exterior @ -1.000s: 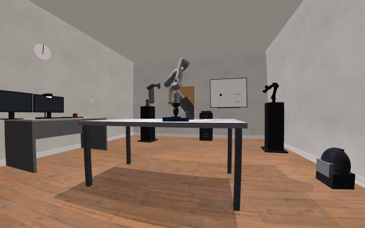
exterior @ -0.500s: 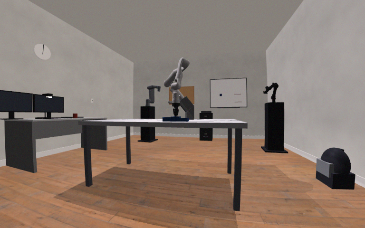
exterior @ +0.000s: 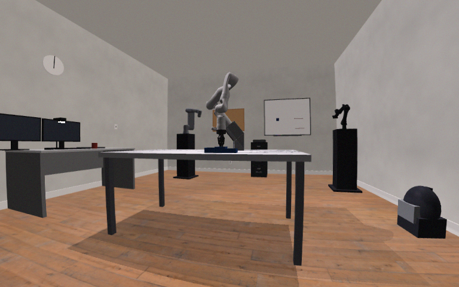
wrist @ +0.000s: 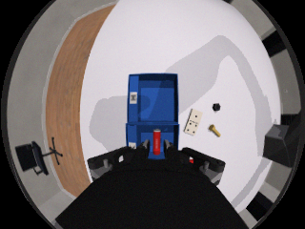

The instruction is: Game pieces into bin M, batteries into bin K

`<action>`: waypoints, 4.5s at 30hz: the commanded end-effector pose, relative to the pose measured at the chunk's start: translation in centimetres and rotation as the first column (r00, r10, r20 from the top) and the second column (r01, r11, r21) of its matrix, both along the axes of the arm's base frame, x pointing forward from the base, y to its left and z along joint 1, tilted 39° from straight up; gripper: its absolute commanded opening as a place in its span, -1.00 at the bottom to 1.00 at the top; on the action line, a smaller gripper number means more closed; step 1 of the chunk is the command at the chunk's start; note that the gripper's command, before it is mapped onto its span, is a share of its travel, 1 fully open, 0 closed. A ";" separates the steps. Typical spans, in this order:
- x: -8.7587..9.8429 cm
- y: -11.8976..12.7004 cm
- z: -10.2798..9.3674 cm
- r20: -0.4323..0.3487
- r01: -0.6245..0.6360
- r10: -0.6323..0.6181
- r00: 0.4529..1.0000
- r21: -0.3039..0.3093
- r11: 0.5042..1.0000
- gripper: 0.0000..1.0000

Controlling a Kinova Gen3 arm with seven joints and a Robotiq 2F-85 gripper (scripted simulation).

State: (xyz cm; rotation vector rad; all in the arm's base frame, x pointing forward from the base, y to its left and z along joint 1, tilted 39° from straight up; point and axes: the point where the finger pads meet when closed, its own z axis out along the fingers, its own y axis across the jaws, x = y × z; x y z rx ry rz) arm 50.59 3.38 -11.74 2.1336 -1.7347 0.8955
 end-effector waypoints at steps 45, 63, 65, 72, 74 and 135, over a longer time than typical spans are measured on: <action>-4.2 0.9 4.3 0.115 0.155 -0.164 0.980 0.078 0.985 -0.19; -8.4 -2.9 5.0 0.172 0.249 -0.269 0.948 0.126 0.960 -0.19; -8.2 -2.7 5.0 0.174 0.252 -0.272 0.946 0.131 0.959 -0.19; -8.1 -2.4 4.9 0.169 0.249 -0.269 0.948 0.128 0.960 -0.19; -8.1 -2.4 4.8 0.168 0.249 -0.268 0.948 0.127 0.960 -0.19; -6.7 -5.8 0.6 0.168 0.248 -0.266 0.949 0.124 0.961 -0.19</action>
